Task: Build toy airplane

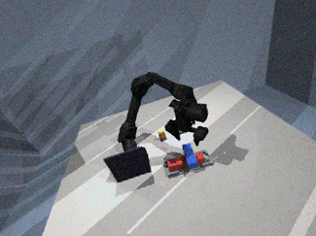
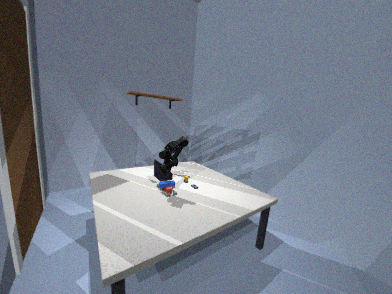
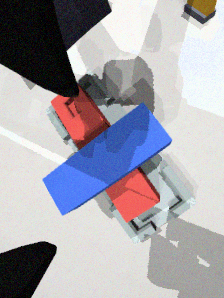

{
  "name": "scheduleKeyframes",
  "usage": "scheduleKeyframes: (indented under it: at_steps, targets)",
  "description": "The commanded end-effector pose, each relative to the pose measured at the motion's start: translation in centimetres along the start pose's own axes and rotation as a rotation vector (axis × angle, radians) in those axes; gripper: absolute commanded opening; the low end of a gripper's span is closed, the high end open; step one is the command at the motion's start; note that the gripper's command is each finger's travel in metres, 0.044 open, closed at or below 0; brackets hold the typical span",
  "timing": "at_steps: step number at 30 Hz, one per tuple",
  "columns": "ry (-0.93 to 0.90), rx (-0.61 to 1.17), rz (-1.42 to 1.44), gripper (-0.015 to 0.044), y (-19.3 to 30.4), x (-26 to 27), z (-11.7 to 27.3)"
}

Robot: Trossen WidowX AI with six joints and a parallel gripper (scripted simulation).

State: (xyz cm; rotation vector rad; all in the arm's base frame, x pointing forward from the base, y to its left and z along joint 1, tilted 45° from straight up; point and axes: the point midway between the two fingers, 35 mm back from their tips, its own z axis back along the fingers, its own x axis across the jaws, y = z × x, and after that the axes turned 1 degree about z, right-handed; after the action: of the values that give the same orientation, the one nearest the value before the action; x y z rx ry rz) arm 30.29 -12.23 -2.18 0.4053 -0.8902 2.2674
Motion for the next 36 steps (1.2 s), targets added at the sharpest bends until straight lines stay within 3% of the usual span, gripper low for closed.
scheduleKeyframes:
  at_steps: [1,21,29,36]
  targets:
    - [-0.002,0.005,-0.732,0.044,0.0,0.0,0.0]
    - [-0.001,0.005,-0.748,0.044,-0.7,0.6,0.2]
    - [0.006,0.008,-0.754,0.044,-7.4,9.8,1.5]
    - [-0.003,0.007,-0.755,0.044,-10.2,18.8,1.0]
